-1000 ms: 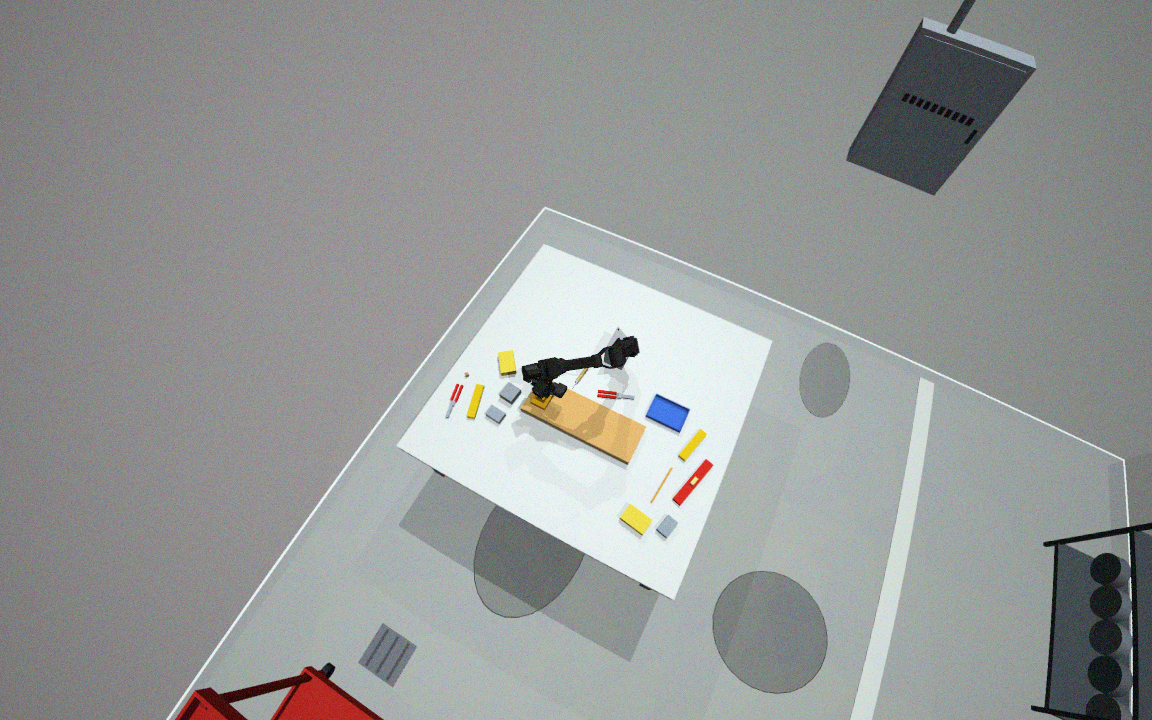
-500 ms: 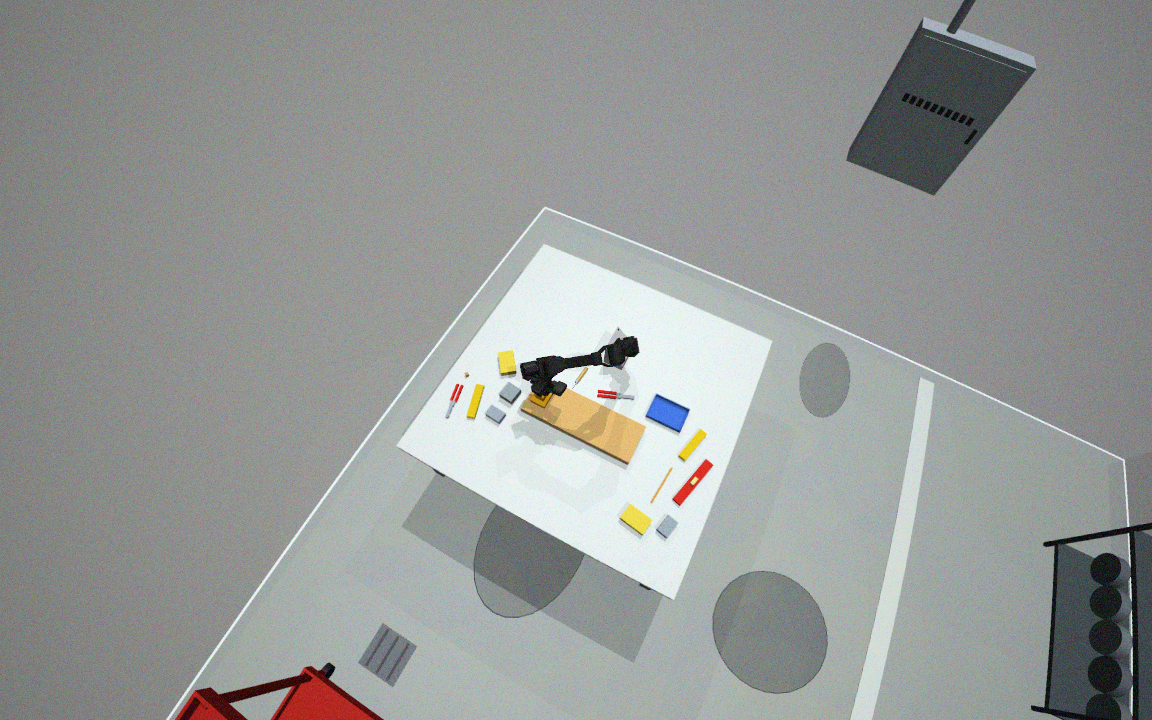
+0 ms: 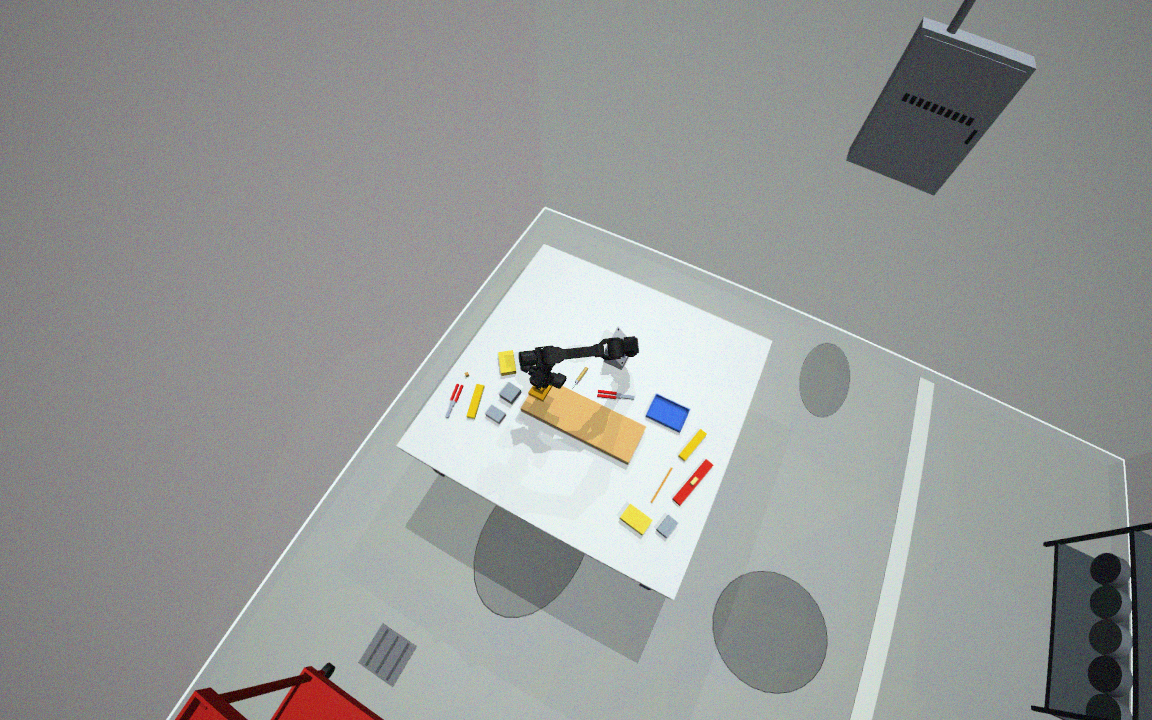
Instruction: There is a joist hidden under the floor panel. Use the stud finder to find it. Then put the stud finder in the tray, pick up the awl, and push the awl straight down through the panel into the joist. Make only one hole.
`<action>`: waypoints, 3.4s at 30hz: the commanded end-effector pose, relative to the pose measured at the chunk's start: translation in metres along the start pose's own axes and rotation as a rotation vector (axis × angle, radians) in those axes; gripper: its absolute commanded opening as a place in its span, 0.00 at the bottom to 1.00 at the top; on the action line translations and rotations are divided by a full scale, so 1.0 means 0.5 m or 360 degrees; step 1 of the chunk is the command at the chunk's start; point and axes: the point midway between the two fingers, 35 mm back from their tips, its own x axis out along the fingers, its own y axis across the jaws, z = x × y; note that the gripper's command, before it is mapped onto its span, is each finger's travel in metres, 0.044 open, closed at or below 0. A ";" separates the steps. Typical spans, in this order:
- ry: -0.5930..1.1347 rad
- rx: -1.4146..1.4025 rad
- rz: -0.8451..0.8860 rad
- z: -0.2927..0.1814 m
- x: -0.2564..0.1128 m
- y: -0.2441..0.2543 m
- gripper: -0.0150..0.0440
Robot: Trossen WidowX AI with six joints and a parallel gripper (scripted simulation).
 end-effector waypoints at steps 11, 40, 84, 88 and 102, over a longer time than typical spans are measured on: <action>0.0014 -0.0228 -0.0006 0.052 -0.018 0.117 0.25; 0.0041 -0.1016 0.0098 0.069 0.001 0.550 0.25; -0.0020 -0.2177 0.0585 -0.288 -0.044 1.008 0.25; -0.0033 -0.2275 0.0650 -0.332 -0.056 1.027 0.25; -0.0042 -0.2387 0.0724 -0.382 -0.057 1.043 0.25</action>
